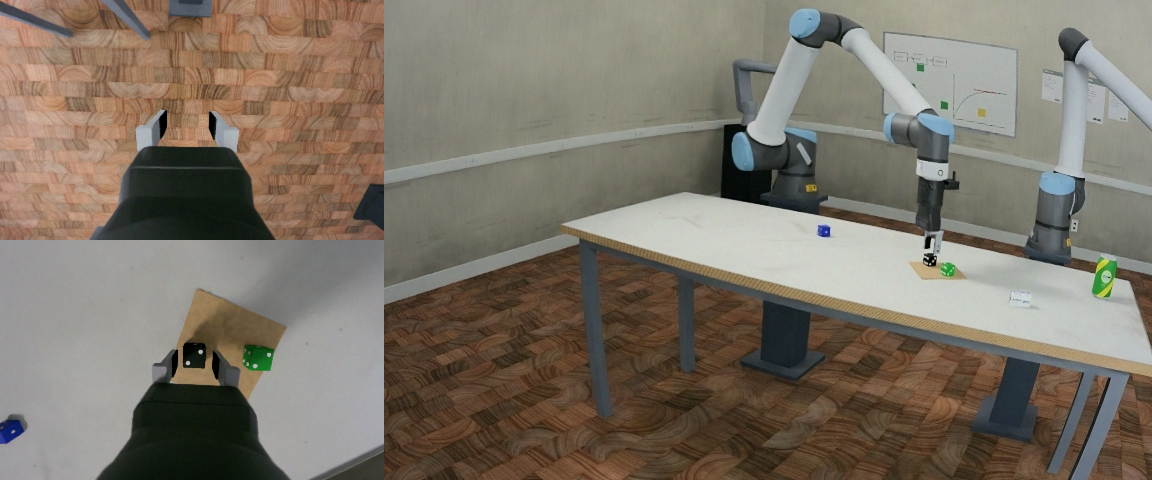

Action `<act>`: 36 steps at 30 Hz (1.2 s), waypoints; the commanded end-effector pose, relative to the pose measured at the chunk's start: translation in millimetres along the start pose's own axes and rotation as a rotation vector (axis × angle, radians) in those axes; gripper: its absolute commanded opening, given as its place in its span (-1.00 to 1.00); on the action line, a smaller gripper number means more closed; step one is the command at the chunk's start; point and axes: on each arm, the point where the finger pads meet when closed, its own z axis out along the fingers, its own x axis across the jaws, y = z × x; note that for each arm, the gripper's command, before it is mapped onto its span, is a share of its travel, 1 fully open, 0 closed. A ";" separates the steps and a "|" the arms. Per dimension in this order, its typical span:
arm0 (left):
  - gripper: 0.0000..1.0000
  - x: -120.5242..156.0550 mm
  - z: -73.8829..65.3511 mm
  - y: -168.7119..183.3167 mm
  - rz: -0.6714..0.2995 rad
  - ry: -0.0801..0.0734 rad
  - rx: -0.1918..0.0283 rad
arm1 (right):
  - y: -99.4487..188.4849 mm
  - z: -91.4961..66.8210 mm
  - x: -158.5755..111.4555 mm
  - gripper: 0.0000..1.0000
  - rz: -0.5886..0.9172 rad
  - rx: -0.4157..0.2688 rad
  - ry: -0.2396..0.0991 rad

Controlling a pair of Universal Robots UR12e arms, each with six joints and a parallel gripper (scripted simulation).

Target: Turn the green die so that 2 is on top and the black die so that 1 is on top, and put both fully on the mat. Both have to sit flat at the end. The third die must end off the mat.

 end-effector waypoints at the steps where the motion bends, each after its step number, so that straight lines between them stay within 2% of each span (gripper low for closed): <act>1: 1.00 2.1 1.9 -0.7 -0.002 0.001 0.002 | 1.2 1.8 -2.1 0.74 0.001 -0.001 -0.002; 17: 1.00 2.1 1.9 -0.7 -0.002 0.001 0.002 | 1.4 0.3 -2.4 0.74 0.001 -0.001 -0.002; 27: 1.00 2.1 1.9 -0.7 -0.002 0.001 0.002 | 1.3 -25.1 -2.4 0.74 0.001 -0.001 -0.002; 36: 1.00 2.1 1.9 -0.7 -0.002 0.001 0.002 | 1.3 -38.6 -2.4 0.74 0.001 -0.001 -0.002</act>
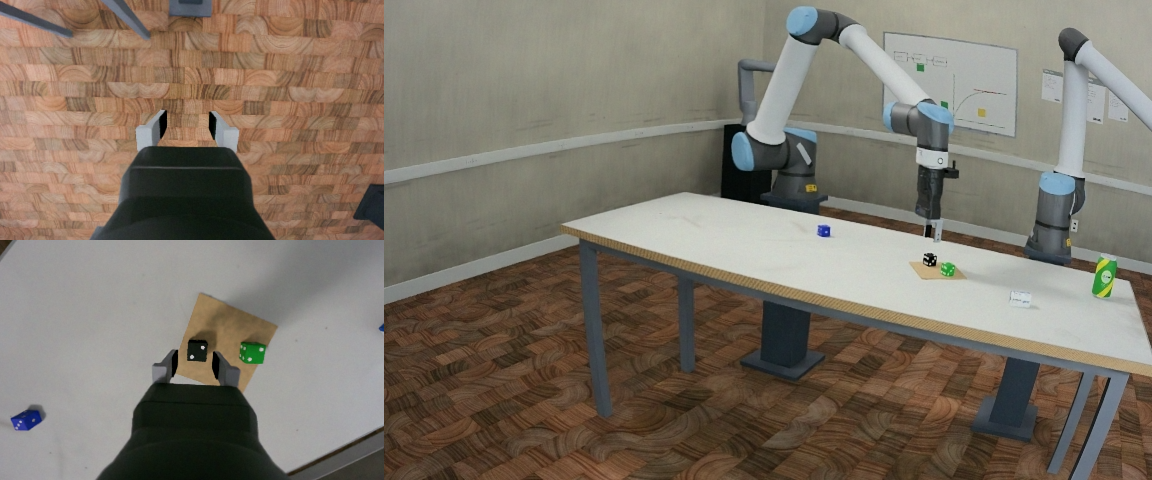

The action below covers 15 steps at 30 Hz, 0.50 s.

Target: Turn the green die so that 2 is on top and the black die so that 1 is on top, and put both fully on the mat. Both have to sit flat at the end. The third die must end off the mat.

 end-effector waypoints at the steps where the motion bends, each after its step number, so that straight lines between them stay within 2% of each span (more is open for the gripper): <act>1: 1.00 2.1 1.9 -0.7 -0.002 0.001 0.002 | 0.6 -8.1 1.9 0.74 0.001 -0.001 0.002; 10: 1.00 2.1 1.9 -0.7 -0.002 0.001 0.002 | 0.4 -7.5 1.6 0.74 0.002 -0.022 0.000; 15: 1.00 2.1 1.9 -0.7 -0.002 0.001 0.002 | -0.5 -5.6 1.0 0.74 0.003 -0.109 -0.004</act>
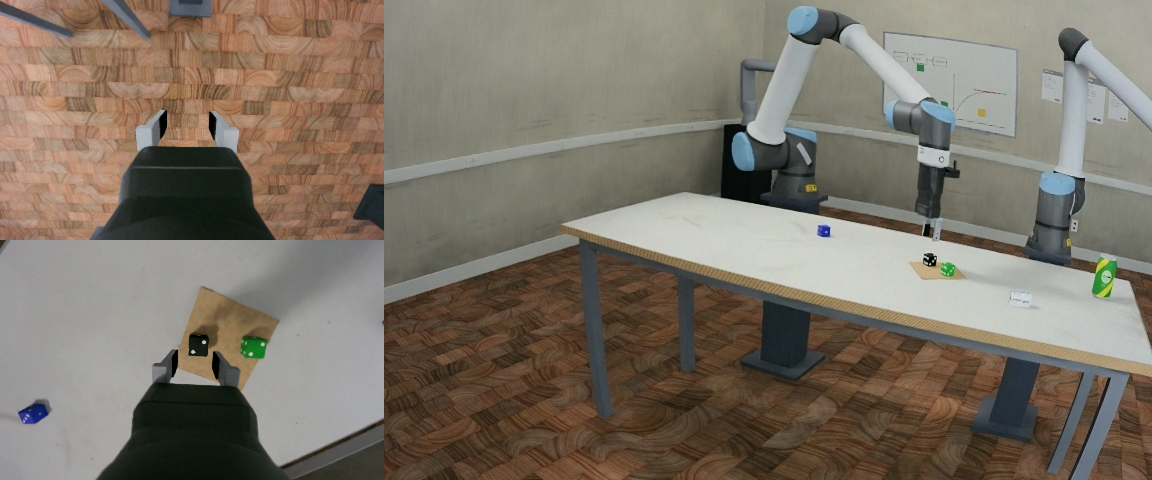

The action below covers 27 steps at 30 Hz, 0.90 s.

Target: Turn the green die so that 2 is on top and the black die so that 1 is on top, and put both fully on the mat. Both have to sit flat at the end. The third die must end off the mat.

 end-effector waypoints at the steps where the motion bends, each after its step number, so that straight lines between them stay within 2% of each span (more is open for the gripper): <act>1: 1.00 2.1 1.9 -0.7 -0.002 0.001 0.002 | -5.2 -2.8 2.3 0.74 -0.002 -0.084 0.002; 8: 1.00 2.1 1.9 -0.7 -0.002 0.001 0.002 | -6.5 -4.8 3.0 0.74 -0.003 -0.204 0.007; 16: 1.00 2.1 1.9 -0.7 -0.002 0.001 0.002 | -6.7 -5.1 3.1 0.74 -0.003 -0.218 0.008; 19: 1.00 2.1 1.9 -0.7 -0.002 0.001 0.002 | -6.7 -4.2 2.7 0.74 -0.002 -0.242 0.006; 27: 1.00 2.1 1.9 -0.7 -0.002 0.001 0.002 | -8.3 -2.7 2.3 0.74 0.000 -0.416 0.004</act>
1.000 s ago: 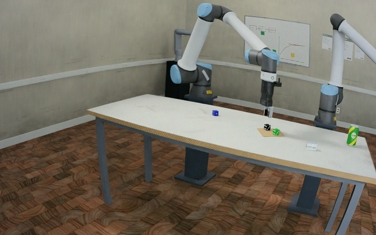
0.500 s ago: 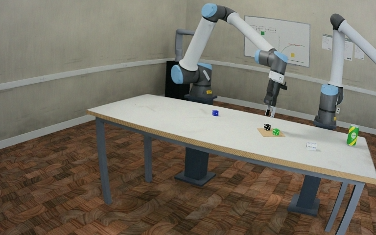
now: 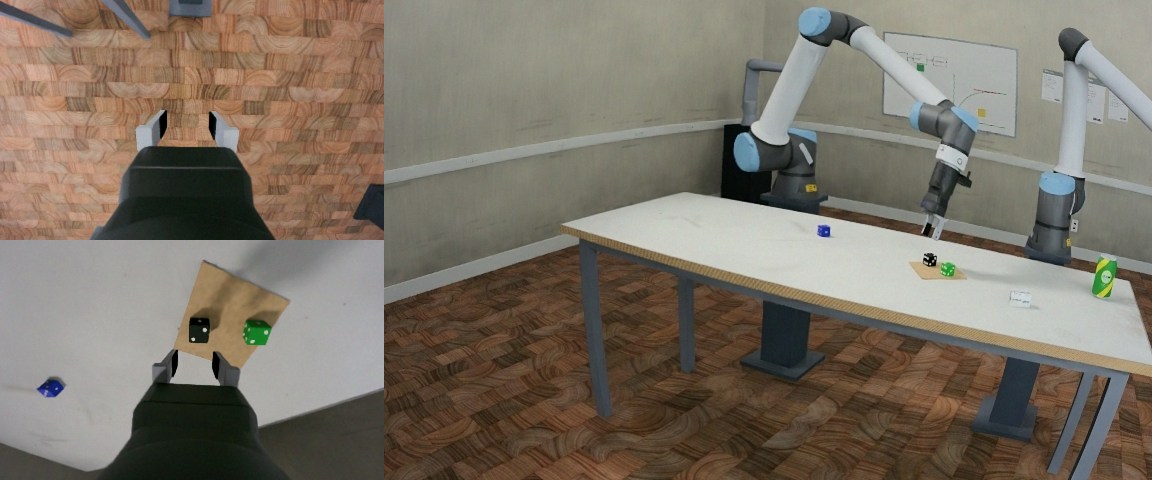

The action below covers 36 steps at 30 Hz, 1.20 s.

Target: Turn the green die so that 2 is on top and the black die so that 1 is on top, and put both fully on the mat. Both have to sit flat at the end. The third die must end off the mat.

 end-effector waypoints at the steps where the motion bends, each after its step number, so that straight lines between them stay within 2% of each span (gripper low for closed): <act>1: 1.00 2.1 1.9 -0.7 -0.002 0.001 0.002 | -6.4 -1.8 2.1 0.74 -0.003 -0.088 0.001; 6: 1.00 2.1 1.9 -0.7 -0.002 0.001 0.002 | -7.0 -3.4 2.8 0.74 -0.004 -0.143 0.005; 13: 1.00 2.1 1.9 -0.7 -0.002 0.001 0.002 | -7.2 -2.9 2.5 0.74 -0.003 -0.167 0.004; 17: 1.00 2.1 1.9 -0.7 -0.002 0.001 0.002 | -7.7 -1.1 1.5 0.74 0.000 -0.243 -0.002; 19: 1.00 2.1 1.9 -0.7 -0.002 0.001 0.002 | -7.7 -1.1 1.5 0.74 0.000 -0.243 -0.002; 24: 1.00 2.1 1.9 -0.7 -0.002 0.001 0.002 | -9.0 -1.5 1.9 0.74 -0.001 -0.364 0.001; 27: 1.00 2.1 1.9 -0.7 -0.002 0.001 0.002 | -9.8 -2.5 2.7 0.74 -0.003 -0.404 0.006; 36: 1.00 2.1 1.9 -0.7 -0.002 0.001 0.002 | -10.0 -2.8 2.9 0.74 -0.004 -0.412 0.007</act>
